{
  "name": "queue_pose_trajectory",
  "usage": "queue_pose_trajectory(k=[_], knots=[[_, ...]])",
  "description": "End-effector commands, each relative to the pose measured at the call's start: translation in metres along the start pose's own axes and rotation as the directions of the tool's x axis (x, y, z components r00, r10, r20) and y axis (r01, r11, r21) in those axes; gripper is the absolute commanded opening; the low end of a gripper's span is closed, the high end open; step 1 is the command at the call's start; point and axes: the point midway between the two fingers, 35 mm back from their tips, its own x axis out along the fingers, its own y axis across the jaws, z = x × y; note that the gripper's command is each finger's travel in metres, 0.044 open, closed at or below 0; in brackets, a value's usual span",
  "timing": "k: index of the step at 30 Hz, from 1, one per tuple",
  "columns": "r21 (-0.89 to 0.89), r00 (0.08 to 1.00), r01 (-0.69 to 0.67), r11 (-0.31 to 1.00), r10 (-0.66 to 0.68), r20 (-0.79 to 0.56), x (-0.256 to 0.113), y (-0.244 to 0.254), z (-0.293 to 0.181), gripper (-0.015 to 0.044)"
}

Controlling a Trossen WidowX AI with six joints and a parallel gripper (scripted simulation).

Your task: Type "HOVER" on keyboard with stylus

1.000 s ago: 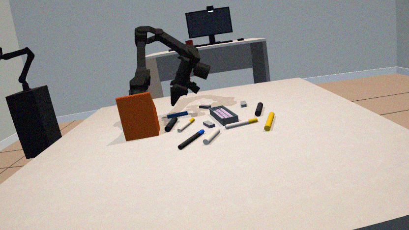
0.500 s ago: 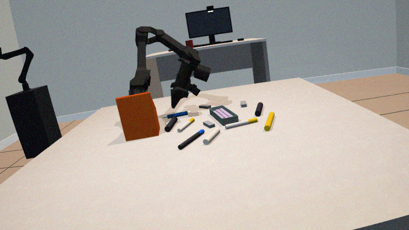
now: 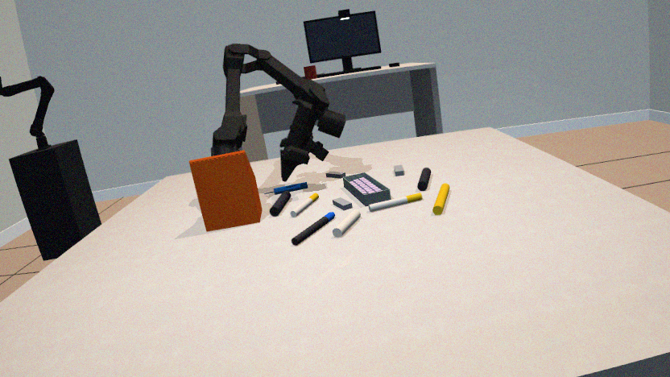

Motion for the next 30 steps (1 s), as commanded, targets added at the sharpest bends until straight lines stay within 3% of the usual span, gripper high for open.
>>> queue_pose_trajectory(k=[1,30], knots=[[0.010,1.000,-0.004,1.000,0.004,-0.007,0.005,-0.001,0.001,0.0150],[0.010,1.000,-0.005,1.000,0.005,-0.008,0.022,-0.001,0.010,0.0150]])
